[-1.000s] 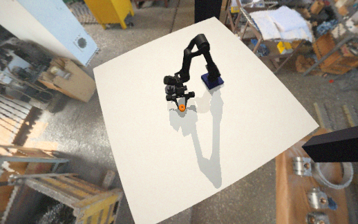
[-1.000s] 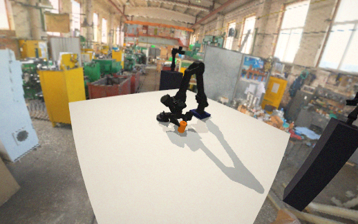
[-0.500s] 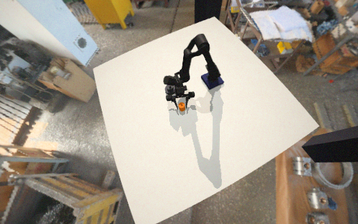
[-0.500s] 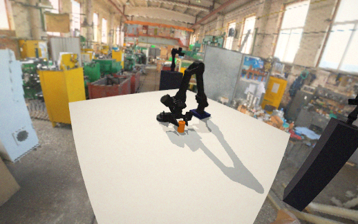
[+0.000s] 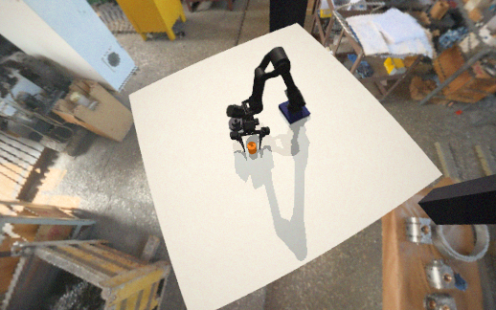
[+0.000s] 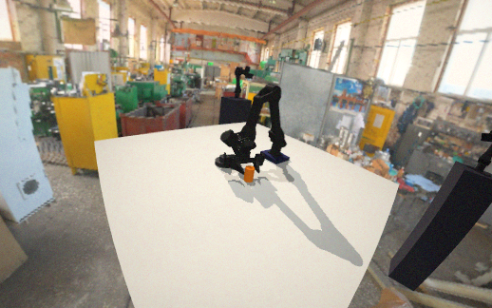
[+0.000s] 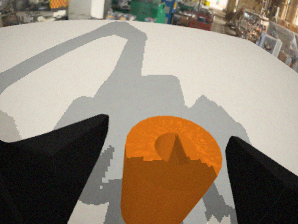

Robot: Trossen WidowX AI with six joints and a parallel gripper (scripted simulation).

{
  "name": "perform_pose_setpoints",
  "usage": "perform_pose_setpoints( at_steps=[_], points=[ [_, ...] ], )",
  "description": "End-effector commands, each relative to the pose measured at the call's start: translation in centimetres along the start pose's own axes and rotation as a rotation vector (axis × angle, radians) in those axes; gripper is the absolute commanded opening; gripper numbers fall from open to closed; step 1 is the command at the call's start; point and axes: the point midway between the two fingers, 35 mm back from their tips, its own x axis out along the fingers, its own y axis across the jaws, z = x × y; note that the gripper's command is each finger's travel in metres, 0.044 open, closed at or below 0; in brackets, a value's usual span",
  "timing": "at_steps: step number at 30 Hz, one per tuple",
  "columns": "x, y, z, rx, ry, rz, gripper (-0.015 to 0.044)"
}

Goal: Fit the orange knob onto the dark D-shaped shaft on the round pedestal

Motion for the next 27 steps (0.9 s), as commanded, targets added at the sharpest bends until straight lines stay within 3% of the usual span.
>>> perform_pose_setpoints(
  at_steps=[1, 2, 8, 15, 20, 27],
  points=[
    [0.0, 0.0, 0.0, 0.002, 0.0, 0.0, 0.0418],
    [0.0, 0.0, 0.0, 0.002, 0.0, 0.0, 0.044],
    [0.0, -0.1, 0.2, 0.002, 0.0, 0.0, 0.044],
    [-1.6, -0.3, 7.1, -0.001, 0.0, 0.0, 0.044],
    [-1.7, -0.3, 7.8, 0.003, 0.01, -0.002, 0.044],
    [1.4, -2.9, 7.0, 0.113, 0.439, -0.041, 0.044]
  ],
)
